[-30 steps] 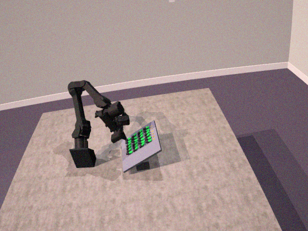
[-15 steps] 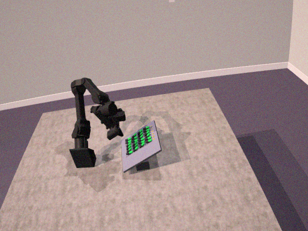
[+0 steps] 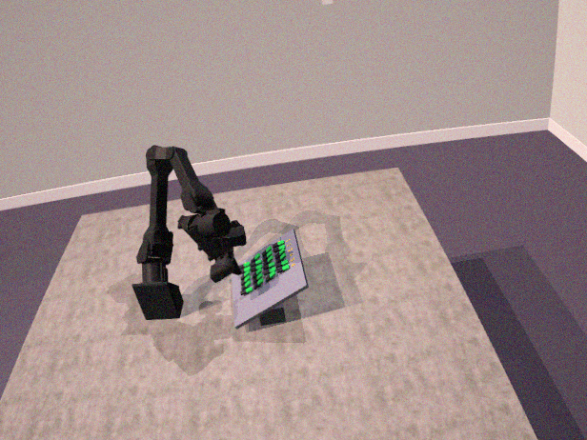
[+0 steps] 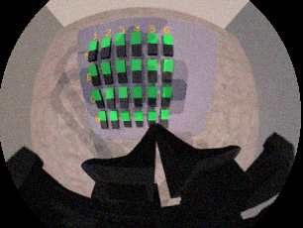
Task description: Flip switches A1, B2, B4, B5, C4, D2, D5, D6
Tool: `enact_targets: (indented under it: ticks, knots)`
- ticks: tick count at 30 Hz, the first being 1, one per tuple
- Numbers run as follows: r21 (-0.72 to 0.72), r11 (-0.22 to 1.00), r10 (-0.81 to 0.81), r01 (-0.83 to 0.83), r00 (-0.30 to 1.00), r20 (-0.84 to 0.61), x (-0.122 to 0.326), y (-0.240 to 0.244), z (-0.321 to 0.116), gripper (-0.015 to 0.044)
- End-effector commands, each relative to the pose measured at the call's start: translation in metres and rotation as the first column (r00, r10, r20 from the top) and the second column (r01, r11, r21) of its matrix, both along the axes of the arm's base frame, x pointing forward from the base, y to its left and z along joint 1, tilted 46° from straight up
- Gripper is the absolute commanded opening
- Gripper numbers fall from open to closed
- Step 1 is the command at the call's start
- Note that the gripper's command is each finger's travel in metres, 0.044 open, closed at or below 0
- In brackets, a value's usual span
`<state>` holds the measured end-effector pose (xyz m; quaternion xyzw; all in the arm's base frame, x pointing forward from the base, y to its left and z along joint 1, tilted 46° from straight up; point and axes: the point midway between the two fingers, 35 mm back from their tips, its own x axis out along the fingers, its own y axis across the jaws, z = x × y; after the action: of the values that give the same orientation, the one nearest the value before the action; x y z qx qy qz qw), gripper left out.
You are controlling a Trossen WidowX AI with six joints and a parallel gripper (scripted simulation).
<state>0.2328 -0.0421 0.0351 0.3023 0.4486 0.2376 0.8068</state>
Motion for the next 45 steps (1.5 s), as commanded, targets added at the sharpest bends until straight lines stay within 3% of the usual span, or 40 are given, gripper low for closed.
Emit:
enact_targets:
  ticks: [1,45]
  knots:
    - [0.012,1.0,0.003,-0.002,1.0,-0.016,0.004,0.009,-0.008,0.0]
    - [0.013,1.0,0.003,-0.002,1.0,-0.015,0.016,0.025,-0.022,0.0]
